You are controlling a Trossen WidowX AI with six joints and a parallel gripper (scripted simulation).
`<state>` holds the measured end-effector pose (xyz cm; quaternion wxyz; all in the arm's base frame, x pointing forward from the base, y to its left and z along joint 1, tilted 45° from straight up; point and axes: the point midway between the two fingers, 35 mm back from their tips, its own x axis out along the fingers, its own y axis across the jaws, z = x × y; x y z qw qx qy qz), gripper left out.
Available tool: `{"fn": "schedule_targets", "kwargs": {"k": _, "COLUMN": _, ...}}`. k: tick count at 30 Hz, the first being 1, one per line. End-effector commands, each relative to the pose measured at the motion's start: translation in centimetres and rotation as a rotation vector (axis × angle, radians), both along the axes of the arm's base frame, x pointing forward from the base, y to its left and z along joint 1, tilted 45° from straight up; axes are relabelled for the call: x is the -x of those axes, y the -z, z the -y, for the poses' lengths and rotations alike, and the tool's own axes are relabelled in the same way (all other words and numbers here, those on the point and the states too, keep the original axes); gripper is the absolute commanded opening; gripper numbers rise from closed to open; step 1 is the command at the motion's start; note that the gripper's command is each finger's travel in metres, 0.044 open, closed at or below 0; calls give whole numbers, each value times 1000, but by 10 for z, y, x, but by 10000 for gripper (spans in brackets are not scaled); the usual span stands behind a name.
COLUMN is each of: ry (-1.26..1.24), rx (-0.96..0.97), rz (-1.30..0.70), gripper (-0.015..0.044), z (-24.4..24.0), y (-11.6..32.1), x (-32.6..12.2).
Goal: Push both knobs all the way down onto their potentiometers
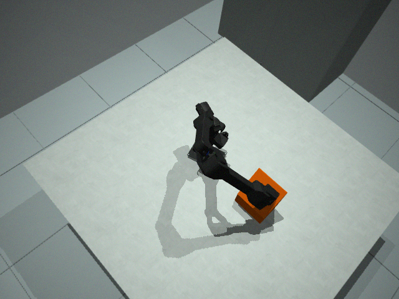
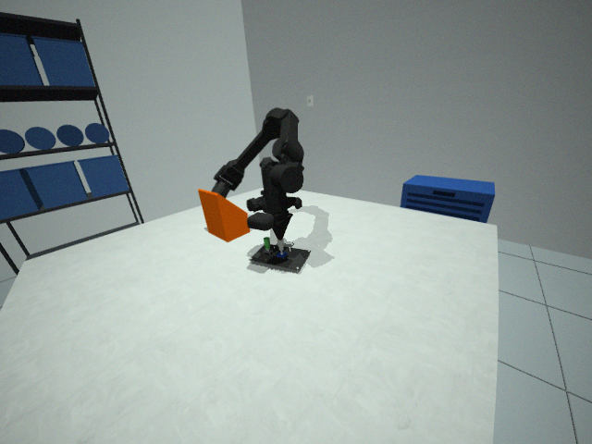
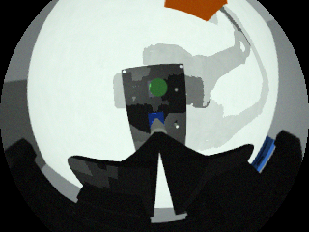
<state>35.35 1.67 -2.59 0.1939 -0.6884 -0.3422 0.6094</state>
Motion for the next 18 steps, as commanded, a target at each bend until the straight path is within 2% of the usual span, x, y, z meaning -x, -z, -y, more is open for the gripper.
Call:
{"fn": "schedule_targets", "kwargs": {"k": 1, "ry": -4, "rx": -3, "rz": 1, "gripper": 0, "z": -3, "y": 2, "x": 0}}
{"fn": "schedule_targets", "kwargs": {"k": 18, "ry": -4, "rx": -3, "rz": 1, "gripper": 0, "z": -7, "y": 5, "x": 0}}
